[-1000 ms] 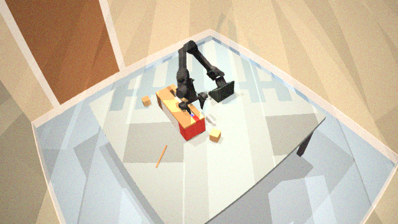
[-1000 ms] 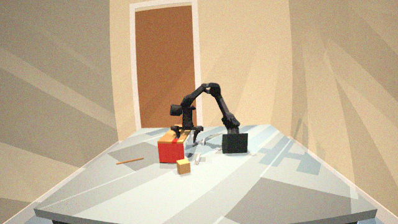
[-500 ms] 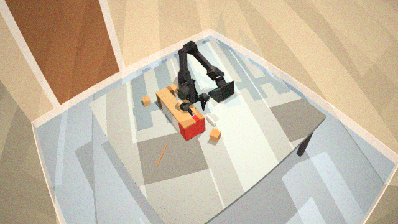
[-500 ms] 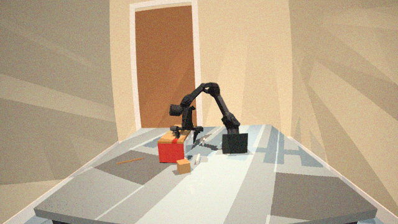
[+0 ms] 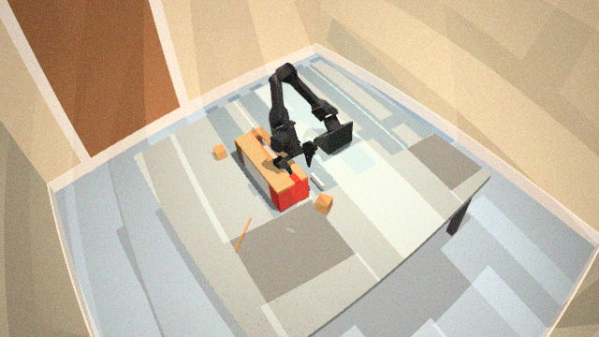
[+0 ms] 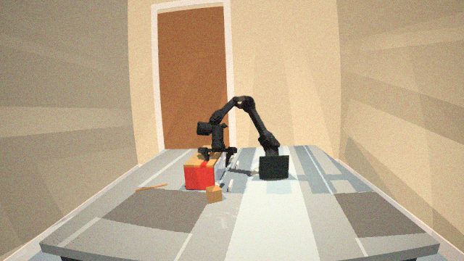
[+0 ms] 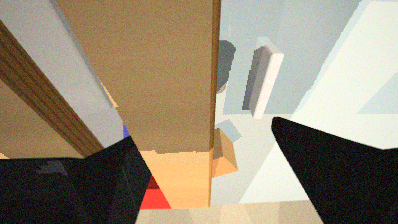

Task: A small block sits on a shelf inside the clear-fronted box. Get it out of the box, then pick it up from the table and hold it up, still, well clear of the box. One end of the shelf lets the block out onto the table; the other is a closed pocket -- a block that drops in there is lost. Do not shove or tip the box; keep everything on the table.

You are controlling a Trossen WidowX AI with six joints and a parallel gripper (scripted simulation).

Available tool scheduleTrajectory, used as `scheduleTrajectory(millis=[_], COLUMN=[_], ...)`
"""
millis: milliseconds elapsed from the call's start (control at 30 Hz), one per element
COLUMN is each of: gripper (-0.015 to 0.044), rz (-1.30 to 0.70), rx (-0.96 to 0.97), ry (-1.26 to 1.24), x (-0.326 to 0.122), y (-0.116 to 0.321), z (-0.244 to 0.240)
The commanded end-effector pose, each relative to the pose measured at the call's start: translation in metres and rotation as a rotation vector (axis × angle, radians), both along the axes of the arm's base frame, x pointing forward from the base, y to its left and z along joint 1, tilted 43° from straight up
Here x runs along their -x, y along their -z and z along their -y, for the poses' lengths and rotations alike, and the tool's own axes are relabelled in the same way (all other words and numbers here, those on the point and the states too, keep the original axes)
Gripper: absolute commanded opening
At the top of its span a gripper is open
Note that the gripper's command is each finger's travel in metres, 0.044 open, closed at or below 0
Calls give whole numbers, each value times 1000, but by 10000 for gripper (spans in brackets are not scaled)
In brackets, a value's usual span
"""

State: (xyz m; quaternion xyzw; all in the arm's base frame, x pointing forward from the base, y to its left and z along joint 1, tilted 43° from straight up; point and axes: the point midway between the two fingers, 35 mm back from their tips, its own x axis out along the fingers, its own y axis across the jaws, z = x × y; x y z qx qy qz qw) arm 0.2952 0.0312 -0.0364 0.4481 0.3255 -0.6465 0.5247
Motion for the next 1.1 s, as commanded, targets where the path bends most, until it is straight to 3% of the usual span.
scheduleTrajectory(millis=[0,133,533,567,700,1067], gripper=[400,400,400,374,285,285], rz=[10,6,19,13,-116,-648], rx=[-3,-6,-8,-7,13,109], ry=[-3,-10,-24,-41,-384,-1453], x=[-6,-6,-9,-9,-7,0], y=[-21,-43,-40,-40,-38,-29], z=[-19,-37,-36,-37,-46,-60])
